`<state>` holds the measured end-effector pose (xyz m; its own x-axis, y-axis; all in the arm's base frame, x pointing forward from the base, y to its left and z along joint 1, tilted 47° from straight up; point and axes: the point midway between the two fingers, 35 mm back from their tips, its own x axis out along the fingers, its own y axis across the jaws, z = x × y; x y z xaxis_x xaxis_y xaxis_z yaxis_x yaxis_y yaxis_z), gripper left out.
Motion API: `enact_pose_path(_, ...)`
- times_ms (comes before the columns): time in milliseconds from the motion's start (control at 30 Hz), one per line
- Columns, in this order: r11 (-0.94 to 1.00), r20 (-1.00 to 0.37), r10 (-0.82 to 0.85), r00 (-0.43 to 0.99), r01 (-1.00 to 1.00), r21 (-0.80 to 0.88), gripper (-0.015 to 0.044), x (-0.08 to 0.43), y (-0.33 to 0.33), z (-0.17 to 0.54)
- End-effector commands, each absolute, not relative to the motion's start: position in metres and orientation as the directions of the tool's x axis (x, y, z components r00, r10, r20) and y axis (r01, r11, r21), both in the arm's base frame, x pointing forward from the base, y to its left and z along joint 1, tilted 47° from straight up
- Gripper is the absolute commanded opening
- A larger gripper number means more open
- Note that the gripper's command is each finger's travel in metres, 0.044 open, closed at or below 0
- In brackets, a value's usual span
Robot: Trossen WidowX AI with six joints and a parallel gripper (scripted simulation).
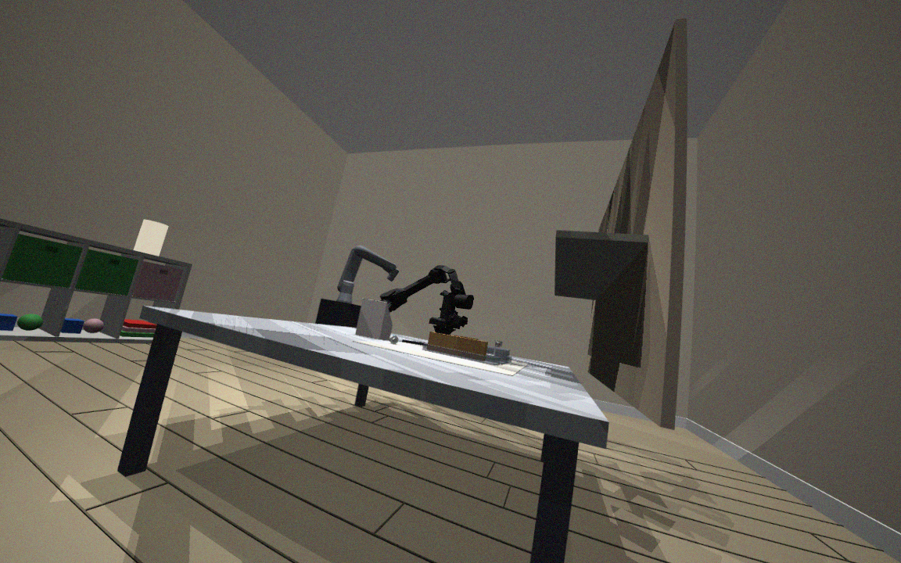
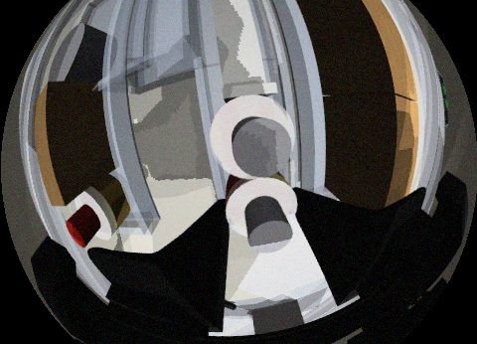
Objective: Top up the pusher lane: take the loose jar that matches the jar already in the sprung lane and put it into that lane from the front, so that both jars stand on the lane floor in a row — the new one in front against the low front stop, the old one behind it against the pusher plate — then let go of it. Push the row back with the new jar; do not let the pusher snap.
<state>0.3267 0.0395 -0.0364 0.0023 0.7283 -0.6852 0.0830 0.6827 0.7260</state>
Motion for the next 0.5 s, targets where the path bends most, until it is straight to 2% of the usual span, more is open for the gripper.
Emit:
enact_pose_path(0,0.679,-0.681,0.732,0.01,0.075,0.73,0.0,0.3275,0.0401,-0.0359)
enact_pose_path(467,0.679,-0.681,0.732,0.01,0.075,0.73,0.0,0.3249,0.0395,-0.0365)
